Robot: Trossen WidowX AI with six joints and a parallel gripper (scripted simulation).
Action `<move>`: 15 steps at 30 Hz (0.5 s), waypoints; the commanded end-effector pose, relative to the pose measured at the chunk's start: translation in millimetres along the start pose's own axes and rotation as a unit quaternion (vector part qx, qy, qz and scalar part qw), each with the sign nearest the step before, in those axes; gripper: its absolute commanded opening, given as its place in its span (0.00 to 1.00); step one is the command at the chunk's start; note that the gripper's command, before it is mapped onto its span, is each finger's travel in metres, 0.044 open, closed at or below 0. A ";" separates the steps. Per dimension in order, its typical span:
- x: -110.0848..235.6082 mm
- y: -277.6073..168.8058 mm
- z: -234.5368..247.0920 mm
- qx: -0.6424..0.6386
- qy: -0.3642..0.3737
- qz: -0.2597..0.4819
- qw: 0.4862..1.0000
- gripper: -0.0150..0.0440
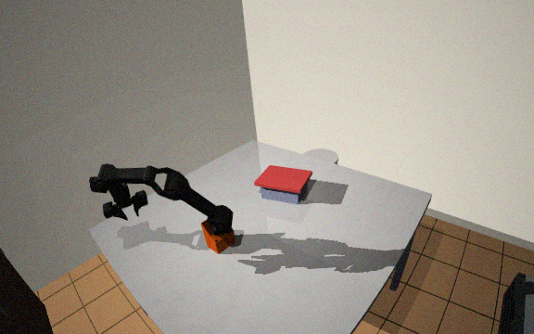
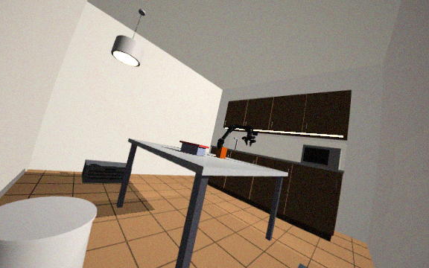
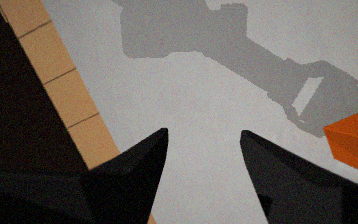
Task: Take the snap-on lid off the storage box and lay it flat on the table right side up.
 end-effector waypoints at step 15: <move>53.3 136.7 -217.5 -0.290 0.120 -0.178 0.933 0.65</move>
Point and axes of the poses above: the point midway between the two fingers, 35 mm back from their tips, its own x axis back along the fingers, its own z axis across the jaws, y = z × x, the point moved 2 cm from there along x, back along the fingers, and after that the axes turned 10 degrees about x, right-handed, at the moved point
